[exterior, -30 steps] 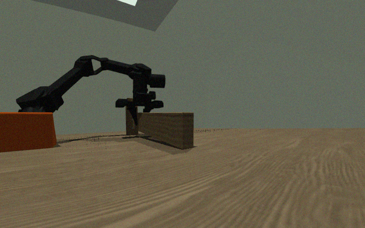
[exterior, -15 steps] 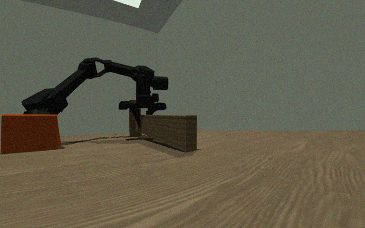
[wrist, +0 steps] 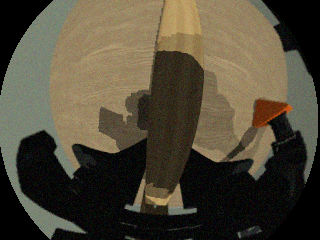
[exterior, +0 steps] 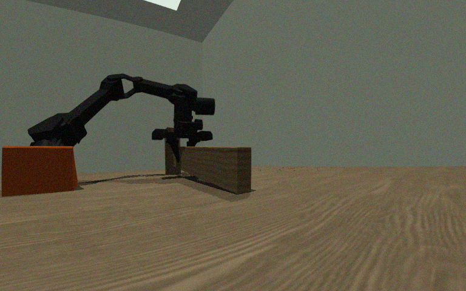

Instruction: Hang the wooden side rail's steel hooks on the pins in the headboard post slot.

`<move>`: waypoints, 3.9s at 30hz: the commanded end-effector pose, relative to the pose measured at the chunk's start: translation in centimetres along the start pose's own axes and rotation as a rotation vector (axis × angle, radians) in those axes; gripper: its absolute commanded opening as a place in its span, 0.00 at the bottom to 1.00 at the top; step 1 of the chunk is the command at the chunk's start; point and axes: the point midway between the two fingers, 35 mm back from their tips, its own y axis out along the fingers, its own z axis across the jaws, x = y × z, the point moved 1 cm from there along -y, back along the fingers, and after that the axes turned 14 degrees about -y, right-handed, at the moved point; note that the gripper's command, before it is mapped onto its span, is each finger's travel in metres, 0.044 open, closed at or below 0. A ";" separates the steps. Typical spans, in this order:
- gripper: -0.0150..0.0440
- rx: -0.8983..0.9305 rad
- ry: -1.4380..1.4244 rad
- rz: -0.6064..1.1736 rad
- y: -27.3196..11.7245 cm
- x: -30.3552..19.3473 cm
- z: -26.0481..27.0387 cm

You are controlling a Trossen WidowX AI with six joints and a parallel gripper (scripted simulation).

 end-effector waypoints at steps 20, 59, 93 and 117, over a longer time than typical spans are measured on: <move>0.25 0.005 0.002 -0.009 -0.2 -0.1 0.1; 0.25 0.005 0.002 -0.009 -0.2 -0.6 0.2; 0.25 0.005 0.002 -0.008 -0.2 -0.9 0.4; 0.25 0.005 0.002 -0.008 -0.2 -1.2 0.4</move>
